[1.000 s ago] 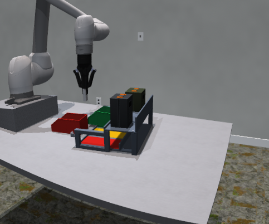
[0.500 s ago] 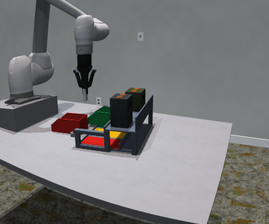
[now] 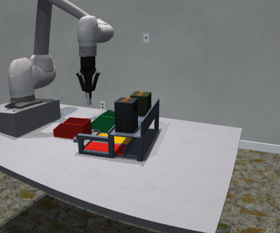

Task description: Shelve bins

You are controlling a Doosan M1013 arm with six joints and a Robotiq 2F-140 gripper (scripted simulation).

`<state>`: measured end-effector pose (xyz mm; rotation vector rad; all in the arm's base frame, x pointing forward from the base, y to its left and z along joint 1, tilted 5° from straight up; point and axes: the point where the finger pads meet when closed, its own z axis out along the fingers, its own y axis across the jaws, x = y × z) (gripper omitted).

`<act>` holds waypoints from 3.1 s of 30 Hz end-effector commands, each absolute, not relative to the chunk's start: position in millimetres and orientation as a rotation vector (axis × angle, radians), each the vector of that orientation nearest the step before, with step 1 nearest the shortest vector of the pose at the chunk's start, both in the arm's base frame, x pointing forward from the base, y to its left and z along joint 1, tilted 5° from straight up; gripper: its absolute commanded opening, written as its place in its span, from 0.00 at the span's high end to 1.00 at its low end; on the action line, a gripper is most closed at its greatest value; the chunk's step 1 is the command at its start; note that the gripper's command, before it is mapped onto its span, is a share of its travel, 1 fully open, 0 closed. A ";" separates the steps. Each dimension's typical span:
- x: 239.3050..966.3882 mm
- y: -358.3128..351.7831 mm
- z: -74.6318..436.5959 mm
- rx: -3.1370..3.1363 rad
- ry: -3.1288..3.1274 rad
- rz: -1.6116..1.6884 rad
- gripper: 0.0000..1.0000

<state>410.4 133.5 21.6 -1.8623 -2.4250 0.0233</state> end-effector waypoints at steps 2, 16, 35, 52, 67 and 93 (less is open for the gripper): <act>410.2 133.6 19.6 -1.869 -2.420 0.025 0.90; 407.9 134.8 -5.6 -1.876 -2.416 0.026 0.90; 402.9 137.4 -60.7 -1.876 -2.416 0.026 0.90; 400.7 138.6 -85.3 -1.876 -2.416 0.026 0.90; 400.6 138.7 -86.6 -1.876 -2.416 0.026 0.90; 410.8 141.4 -87.3 -1.876 -2.416 0.026 0.90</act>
